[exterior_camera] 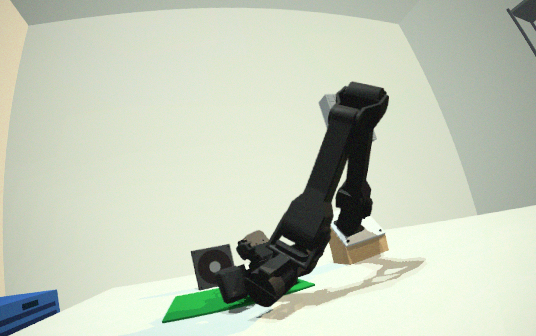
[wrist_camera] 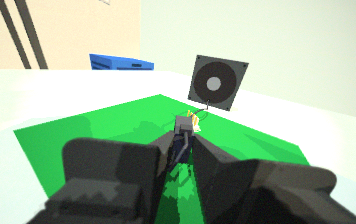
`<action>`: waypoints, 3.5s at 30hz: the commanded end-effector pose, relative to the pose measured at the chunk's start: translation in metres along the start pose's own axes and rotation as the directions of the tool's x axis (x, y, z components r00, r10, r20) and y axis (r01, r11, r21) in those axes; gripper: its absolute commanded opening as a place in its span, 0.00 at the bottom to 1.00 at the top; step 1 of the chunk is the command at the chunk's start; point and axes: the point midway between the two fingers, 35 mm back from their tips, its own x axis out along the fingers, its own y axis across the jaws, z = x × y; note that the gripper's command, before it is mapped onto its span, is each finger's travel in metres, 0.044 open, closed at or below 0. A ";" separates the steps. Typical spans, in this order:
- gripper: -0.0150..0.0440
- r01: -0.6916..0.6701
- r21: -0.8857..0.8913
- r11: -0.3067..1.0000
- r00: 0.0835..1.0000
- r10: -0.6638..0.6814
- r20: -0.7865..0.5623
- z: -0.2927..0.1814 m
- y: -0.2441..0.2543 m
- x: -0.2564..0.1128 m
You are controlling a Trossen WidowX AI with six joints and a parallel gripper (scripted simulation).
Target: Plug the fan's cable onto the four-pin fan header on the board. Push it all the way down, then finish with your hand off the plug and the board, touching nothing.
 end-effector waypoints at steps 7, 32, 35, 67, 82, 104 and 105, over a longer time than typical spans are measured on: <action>0.49 0.000 0.000 1.000 1.000 0.000 0.000 0.000 0.000 0.000; 0.49 0.001 0.001 1.000 1.000 -0.001 -0.001 0.005 0.003 -0.015; 0.49 0.001 0.001 1.000 1.000 -0.001 -0.002 0.008 0.004 -0.024; 0.71 0.059 -0.042 0.997 0.997 -0.061 -0.045 0.042 -0.004 -0.093; 1.00 0.235 -0.221 0.947 0.923 -0.289 -0.255 0.045 -0.022 -0.072; 1.00 0.230 -0.376 0.898 0.673 -0.426 -0.604 0.051 -0.035 -0.063; 1.00 0.224 -0.378 0.898 0.660 -0.425 -0.620 0.052 -0.034 -0.063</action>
